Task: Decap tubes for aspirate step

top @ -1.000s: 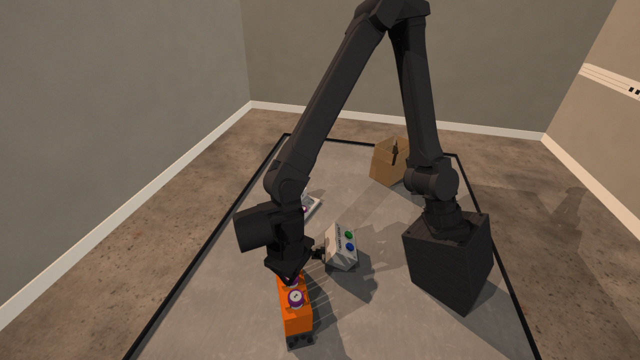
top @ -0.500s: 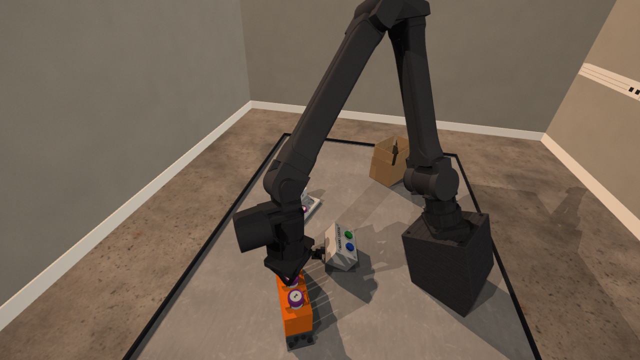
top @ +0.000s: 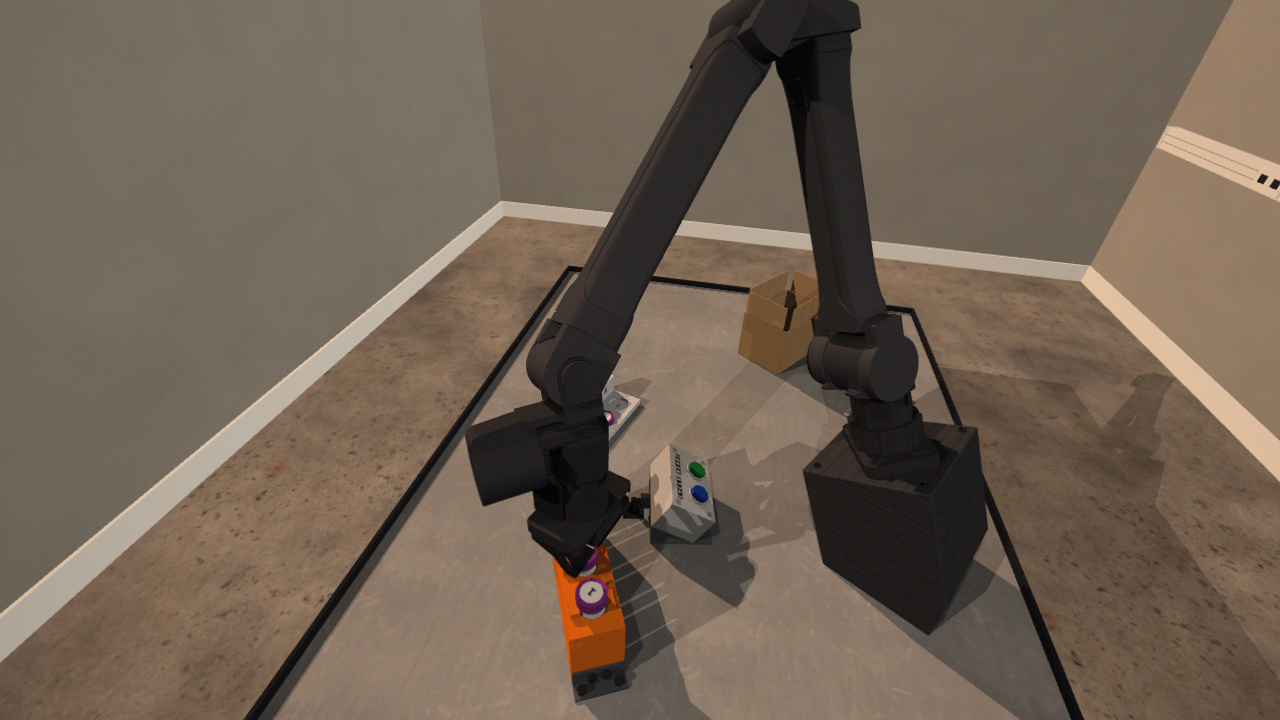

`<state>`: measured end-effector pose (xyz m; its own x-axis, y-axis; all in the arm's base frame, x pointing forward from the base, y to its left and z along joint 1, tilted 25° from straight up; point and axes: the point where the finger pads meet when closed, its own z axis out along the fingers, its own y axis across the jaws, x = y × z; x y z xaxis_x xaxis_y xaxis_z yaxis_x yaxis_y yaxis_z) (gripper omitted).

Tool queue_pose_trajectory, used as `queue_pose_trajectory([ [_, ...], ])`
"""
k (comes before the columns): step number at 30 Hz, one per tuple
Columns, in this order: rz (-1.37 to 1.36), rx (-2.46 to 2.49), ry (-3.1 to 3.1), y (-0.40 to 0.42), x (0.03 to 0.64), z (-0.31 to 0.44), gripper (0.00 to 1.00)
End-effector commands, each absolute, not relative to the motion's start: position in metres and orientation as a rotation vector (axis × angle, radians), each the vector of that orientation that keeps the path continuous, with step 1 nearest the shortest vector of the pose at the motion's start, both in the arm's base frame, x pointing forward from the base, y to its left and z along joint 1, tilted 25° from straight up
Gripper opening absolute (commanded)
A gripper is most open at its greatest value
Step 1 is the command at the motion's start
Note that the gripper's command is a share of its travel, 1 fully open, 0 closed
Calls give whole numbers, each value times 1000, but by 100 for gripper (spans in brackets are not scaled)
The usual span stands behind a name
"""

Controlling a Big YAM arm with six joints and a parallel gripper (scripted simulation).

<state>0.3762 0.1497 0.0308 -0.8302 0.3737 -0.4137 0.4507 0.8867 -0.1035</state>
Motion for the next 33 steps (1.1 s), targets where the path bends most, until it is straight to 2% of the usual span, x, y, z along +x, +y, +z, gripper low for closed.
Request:
queue_pose_trajectory([
  [1, -236, 684, 2630, 156, 384, 38, 49],
  [11, -236, 684, 2630, 156, 384, 38, 49],
  [28, -197, 683, 2610, 179, 373, 95, 49],
  [33, -282, 573, 2677, 134, 361, 86, 47],
])
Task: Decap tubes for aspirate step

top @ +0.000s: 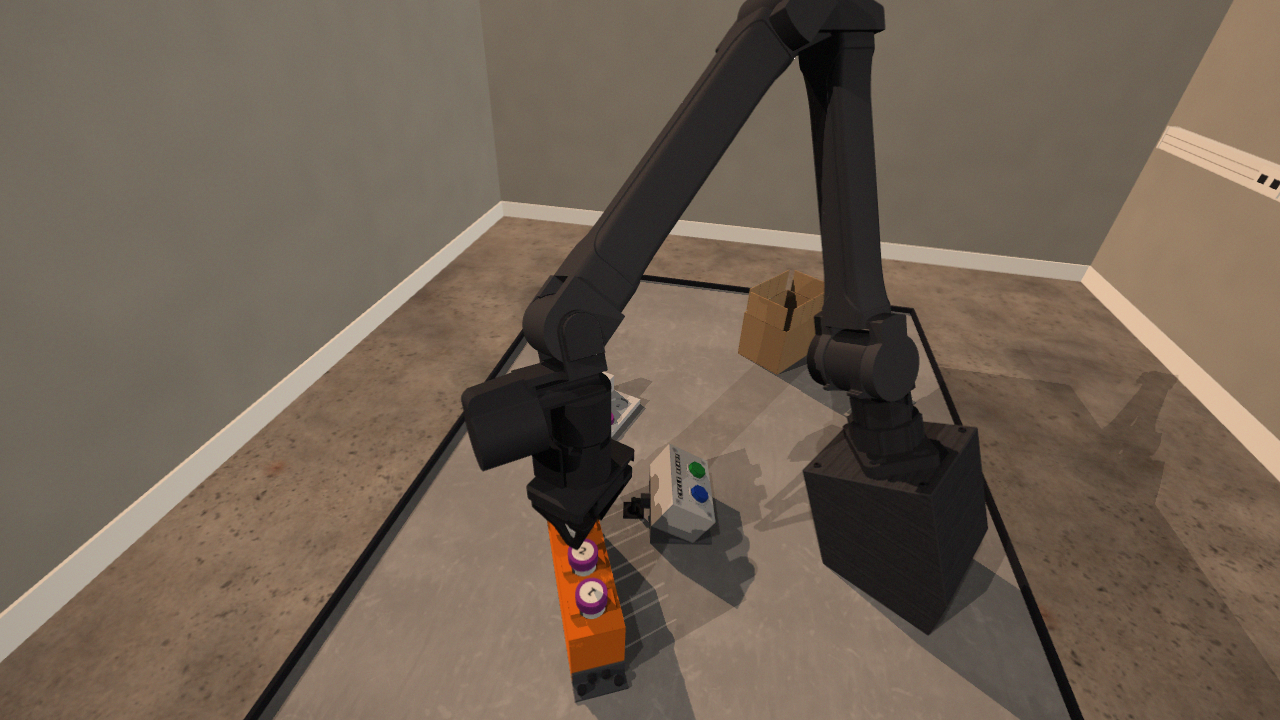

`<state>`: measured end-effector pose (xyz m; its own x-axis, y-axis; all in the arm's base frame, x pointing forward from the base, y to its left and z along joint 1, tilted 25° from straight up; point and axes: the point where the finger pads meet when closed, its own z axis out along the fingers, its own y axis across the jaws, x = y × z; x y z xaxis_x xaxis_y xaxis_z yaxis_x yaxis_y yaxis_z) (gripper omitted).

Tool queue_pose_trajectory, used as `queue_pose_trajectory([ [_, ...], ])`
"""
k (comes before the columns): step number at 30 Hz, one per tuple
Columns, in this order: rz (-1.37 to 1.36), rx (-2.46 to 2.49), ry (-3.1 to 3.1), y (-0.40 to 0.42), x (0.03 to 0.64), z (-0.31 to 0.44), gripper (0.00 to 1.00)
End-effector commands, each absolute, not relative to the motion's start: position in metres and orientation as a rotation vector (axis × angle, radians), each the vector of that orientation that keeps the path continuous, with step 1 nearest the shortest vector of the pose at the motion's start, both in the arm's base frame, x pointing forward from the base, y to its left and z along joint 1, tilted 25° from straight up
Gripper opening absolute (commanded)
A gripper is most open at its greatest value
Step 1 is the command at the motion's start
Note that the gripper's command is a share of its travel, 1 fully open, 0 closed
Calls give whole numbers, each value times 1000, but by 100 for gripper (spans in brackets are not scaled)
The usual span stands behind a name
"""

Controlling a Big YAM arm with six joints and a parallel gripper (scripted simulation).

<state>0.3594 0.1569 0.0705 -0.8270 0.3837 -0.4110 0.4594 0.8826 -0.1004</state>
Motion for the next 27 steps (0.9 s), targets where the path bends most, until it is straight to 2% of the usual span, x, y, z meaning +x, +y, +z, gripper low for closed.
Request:
queue_pose_trajectory([
  [1, -281, 573, 2676, 126, 361, 88, 47],
  [9, -267, 574, 2661, 80, 364, 103, 47],
  [10, -234, 578, 2628, 78, 379, 121, 47],
  [13, -267, 573, 2657, 48, 364, 113, 47],
  [27, -263, 570, 2613, -48, 378, 163, 47],
])
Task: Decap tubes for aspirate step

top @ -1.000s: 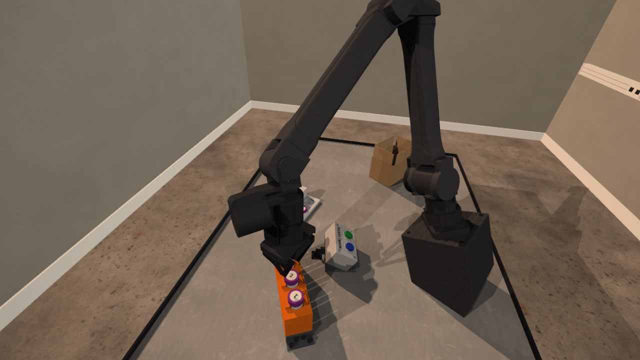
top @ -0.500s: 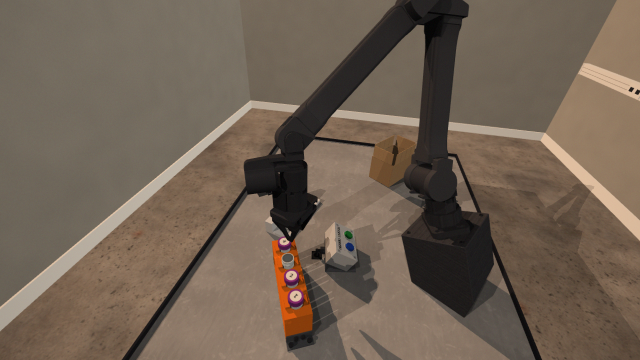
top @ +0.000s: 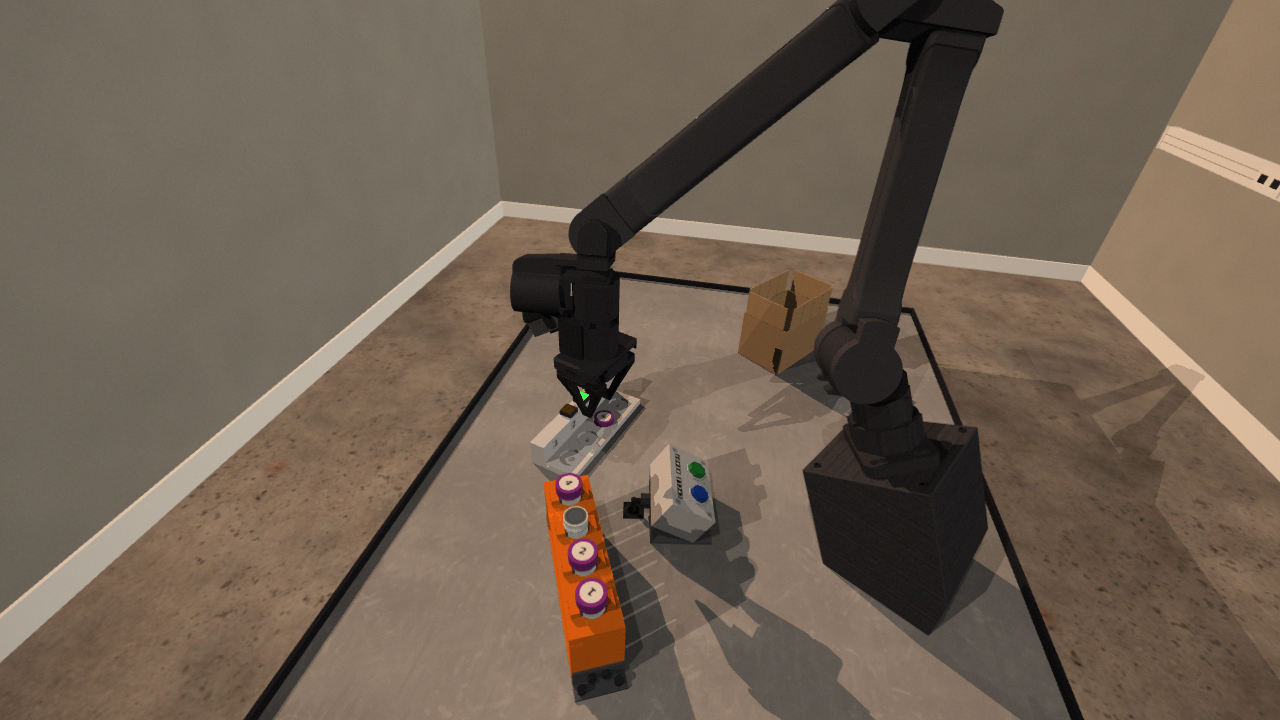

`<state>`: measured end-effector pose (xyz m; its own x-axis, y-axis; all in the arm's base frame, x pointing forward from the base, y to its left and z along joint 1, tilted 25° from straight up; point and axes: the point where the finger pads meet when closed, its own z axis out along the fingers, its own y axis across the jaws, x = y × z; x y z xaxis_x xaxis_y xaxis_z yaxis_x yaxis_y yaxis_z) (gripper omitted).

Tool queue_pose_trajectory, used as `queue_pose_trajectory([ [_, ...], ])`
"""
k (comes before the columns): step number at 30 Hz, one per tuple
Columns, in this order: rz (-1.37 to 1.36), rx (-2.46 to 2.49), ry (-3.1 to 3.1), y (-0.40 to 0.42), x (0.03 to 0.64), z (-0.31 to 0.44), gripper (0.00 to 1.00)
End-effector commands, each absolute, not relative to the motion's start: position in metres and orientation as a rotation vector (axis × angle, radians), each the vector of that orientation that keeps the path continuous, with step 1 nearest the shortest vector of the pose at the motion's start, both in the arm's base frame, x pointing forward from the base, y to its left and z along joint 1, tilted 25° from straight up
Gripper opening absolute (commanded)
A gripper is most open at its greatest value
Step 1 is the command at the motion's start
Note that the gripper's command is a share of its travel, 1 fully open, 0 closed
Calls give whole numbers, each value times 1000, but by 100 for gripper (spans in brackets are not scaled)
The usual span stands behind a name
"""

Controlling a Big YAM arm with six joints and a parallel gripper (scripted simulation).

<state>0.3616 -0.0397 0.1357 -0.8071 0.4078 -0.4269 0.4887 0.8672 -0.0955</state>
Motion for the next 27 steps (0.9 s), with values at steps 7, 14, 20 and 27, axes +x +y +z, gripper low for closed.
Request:
queue_pose_trajectory([
  [7, -281, 566, 2623, -106, 373, 180, 47],
  [14, -291, 567, 2655, -164, 373, 185, 47],
  [20, -290, 568, 2669, -175, 369, 182, 47],
  [27, -288, 555, 2683, -170, 366, 164, 47],
])
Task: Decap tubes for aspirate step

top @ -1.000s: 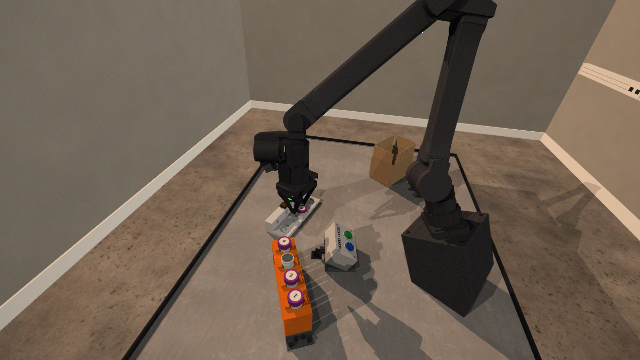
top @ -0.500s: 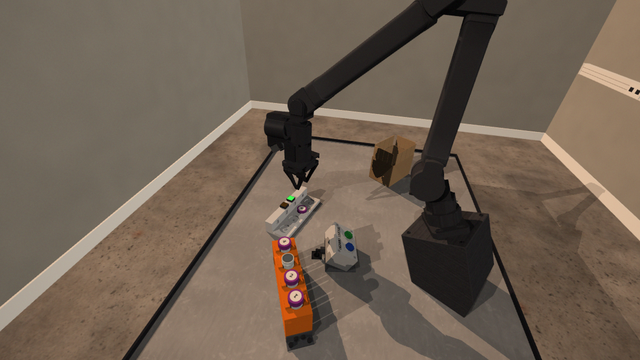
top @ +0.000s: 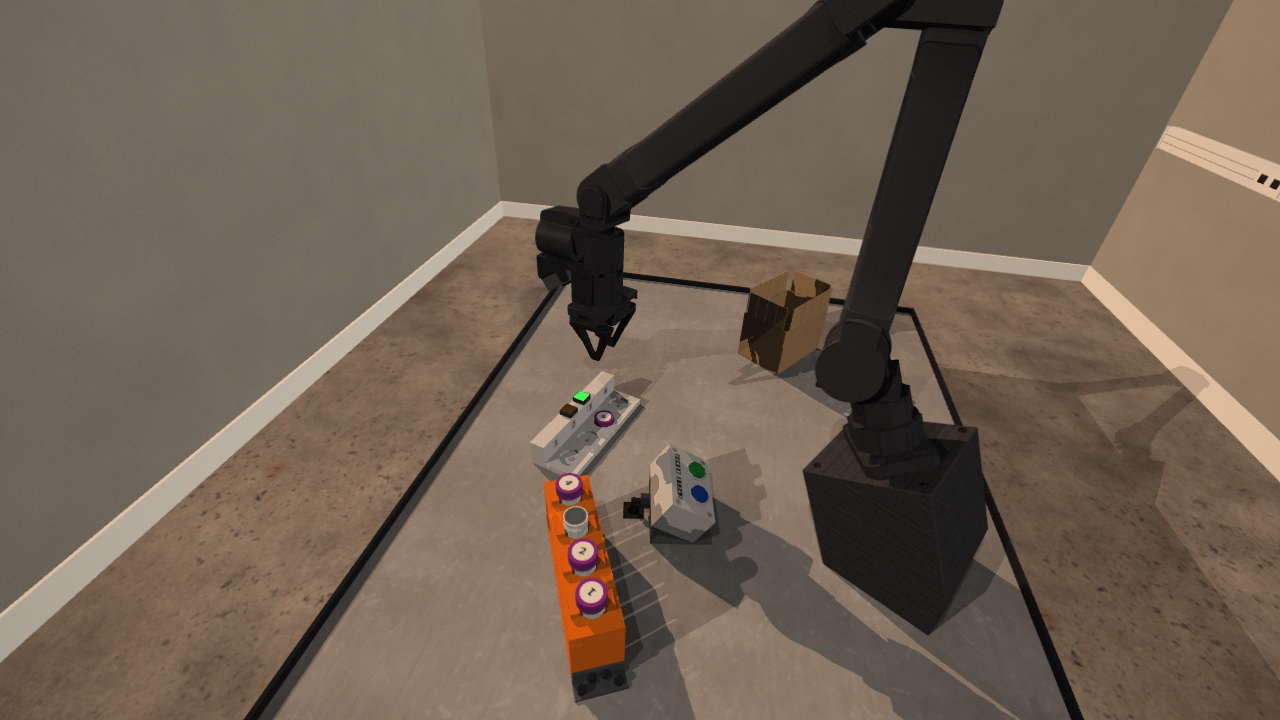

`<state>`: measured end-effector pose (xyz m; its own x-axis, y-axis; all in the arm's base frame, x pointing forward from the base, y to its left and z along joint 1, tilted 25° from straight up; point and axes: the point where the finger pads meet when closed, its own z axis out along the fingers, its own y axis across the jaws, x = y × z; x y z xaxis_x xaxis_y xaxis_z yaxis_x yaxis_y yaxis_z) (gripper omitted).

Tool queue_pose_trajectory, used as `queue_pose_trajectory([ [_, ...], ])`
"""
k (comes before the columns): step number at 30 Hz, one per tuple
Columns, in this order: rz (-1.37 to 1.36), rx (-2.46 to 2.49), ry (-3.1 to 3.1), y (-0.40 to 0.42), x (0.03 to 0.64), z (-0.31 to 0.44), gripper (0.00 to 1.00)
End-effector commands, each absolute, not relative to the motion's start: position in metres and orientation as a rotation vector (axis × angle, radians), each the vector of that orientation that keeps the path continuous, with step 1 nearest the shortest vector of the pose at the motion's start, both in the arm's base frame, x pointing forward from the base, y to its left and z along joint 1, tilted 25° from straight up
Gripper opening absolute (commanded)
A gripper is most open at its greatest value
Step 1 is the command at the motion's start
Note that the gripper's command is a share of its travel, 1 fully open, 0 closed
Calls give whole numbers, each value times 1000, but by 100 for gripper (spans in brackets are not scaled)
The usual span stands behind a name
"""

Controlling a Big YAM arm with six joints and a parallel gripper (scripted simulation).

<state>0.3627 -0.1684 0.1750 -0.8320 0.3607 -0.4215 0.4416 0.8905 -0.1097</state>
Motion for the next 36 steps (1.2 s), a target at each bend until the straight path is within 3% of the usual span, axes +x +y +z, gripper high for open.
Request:
queue_pose_trajectory([
  [1, -289, 566, 2681, -174, 367, 159, 47],
  [29, -291, 569, 2674, -210, 407, 54, 47],
  [36, -300, 557, 2632, -210, 413, 72, 47],
])
